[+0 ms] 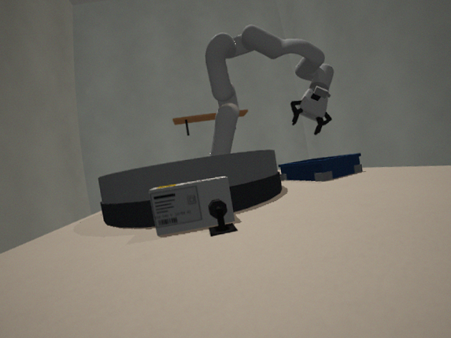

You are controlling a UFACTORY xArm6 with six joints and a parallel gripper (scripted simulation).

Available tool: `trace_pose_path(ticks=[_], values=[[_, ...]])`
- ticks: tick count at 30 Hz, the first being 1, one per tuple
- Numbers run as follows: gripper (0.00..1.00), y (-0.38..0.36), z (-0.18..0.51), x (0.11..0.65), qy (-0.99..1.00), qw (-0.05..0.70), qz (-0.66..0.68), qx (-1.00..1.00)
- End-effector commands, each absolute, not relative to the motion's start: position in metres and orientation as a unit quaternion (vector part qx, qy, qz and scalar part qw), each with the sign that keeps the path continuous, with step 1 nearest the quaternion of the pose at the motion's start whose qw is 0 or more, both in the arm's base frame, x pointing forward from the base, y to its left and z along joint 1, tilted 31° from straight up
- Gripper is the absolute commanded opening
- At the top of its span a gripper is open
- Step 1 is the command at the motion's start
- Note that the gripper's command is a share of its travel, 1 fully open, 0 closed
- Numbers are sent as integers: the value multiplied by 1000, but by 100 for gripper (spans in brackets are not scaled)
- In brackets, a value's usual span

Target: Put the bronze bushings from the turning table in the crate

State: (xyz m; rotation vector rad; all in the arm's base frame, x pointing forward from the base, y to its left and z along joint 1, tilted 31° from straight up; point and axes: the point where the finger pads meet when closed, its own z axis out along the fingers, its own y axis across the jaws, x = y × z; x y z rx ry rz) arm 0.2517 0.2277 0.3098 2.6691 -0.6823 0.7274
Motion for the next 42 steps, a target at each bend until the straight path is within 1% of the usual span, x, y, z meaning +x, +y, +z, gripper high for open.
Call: trace_pose_path(ticks=[1,22,32,34,36,42], values=[[100,228,311,252,-237,144,253,927],[100,224,311,252,-249,141,251,925],[100,169,303,245,-408,95,222,881],[100,169,303,245,-408,95,222,881],[100,149,300,243,-463,77,210,858],[100,116,295,240,-547,47,189,814]])
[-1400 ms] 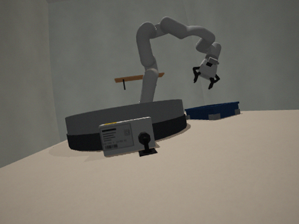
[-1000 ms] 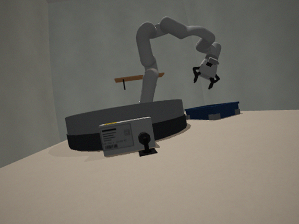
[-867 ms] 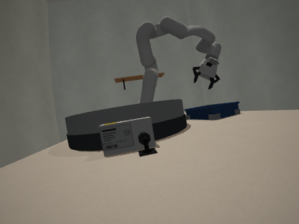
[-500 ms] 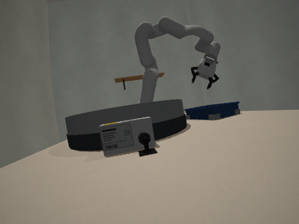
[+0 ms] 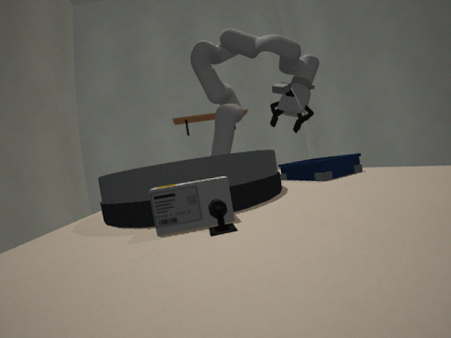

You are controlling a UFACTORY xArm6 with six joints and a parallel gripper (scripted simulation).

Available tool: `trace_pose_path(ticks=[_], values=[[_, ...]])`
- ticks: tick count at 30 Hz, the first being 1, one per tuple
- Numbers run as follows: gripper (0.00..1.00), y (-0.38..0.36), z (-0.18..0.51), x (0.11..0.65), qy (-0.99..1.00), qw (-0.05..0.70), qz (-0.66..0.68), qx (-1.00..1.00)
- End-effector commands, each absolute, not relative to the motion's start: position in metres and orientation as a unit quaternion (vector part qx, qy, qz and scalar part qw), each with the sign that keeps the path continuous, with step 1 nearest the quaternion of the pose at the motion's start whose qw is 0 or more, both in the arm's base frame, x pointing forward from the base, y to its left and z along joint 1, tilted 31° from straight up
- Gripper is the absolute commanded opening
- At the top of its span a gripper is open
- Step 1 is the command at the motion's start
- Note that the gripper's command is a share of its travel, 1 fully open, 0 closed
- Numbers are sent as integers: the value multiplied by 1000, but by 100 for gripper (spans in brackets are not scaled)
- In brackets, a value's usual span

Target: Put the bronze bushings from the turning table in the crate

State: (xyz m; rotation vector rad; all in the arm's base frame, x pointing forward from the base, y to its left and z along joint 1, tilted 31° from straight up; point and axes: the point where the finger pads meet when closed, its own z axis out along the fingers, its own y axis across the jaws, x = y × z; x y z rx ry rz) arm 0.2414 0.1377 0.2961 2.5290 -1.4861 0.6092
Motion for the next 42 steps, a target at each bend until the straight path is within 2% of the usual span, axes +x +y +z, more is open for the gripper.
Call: trace_pose_path(ticks=[1,19,42], values=[[100,110,294,239,-562,42,185,805],[100,15,281,230,-762,-41,113,636],[100,-68,269,222,-891,-115,42,437]])
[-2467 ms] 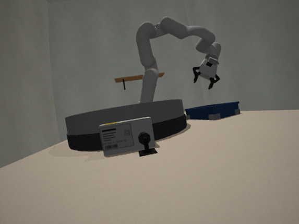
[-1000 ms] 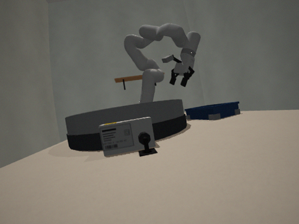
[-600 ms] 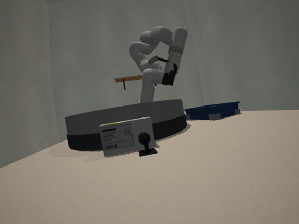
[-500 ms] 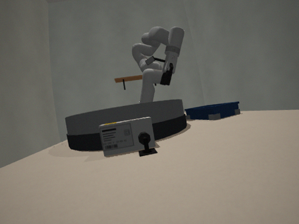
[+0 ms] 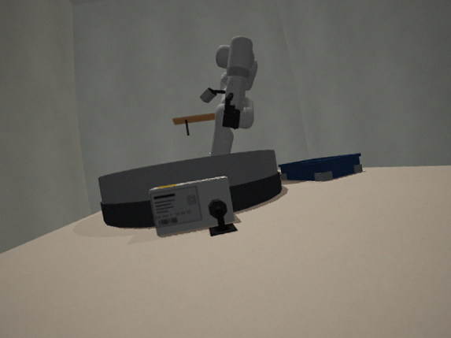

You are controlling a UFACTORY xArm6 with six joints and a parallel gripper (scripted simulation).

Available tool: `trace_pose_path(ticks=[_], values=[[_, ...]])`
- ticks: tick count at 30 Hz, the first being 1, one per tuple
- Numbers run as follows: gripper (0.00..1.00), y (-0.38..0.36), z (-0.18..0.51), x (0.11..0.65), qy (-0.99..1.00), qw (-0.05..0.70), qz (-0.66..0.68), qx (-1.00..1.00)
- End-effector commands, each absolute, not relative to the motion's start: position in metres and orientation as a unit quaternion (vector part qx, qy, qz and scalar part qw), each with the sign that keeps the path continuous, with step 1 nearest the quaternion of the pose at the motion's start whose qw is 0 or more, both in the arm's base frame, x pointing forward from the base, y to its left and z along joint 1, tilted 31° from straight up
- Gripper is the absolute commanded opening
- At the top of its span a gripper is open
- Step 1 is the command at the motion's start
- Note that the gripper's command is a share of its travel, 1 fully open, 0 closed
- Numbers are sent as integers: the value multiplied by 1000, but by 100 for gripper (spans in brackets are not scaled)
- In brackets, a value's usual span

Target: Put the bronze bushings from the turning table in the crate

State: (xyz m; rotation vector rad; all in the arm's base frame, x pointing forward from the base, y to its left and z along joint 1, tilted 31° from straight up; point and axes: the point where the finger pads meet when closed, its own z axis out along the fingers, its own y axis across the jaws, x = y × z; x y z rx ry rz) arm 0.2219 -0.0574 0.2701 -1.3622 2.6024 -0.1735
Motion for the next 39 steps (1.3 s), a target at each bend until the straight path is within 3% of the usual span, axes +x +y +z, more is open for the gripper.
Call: trace_pose_path(ticks=[1,32,39], values=[[100,-68,269,222,891,115,-42,-437],[100,-239,245,203,966,234,108,37],[100,-250,243,202,962,240,116,67]])
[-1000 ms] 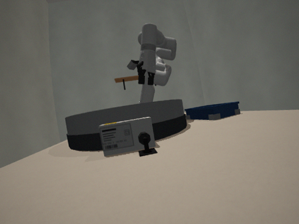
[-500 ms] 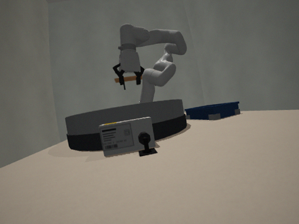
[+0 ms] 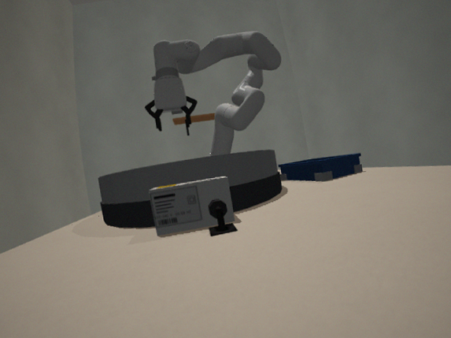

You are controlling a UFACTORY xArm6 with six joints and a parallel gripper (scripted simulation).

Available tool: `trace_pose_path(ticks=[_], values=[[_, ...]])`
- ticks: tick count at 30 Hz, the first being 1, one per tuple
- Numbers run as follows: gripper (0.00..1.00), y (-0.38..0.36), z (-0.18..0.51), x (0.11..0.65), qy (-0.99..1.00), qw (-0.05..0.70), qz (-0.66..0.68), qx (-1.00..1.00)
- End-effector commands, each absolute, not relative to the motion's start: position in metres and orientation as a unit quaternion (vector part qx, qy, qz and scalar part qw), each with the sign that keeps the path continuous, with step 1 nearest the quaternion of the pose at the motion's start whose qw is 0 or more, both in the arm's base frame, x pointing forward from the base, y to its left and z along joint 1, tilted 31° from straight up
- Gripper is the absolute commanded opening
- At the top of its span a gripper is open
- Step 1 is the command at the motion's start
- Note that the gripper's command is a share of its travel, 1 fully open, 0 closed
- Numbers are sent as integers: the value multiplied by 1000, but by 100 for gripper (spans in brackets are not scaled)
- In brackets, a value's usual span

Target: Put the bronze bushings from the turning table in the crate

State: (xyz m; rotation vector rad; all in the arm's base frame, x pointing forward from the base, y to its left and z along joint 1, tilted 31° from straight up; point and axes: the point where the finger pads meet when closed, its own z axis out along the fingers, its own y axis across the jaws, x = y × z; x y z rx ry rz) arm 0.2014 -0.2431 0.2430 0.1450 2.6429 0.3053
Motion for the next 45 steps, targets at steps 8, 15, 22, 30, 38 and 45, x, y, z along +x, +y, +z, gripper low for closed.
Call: trace_pose_path(ticks=[8,15,22,30,38,45], values=[[100,-250,243,202,961,240,117,68],[12,-250,243,202,961,240,117,68],[12,-250,243,202,961,240,117,68],[12,-250,243,202,961,240,117,68],[12,-250,243,202,961,240,117,68],[12,-250,243,202,961,240,117,68]])
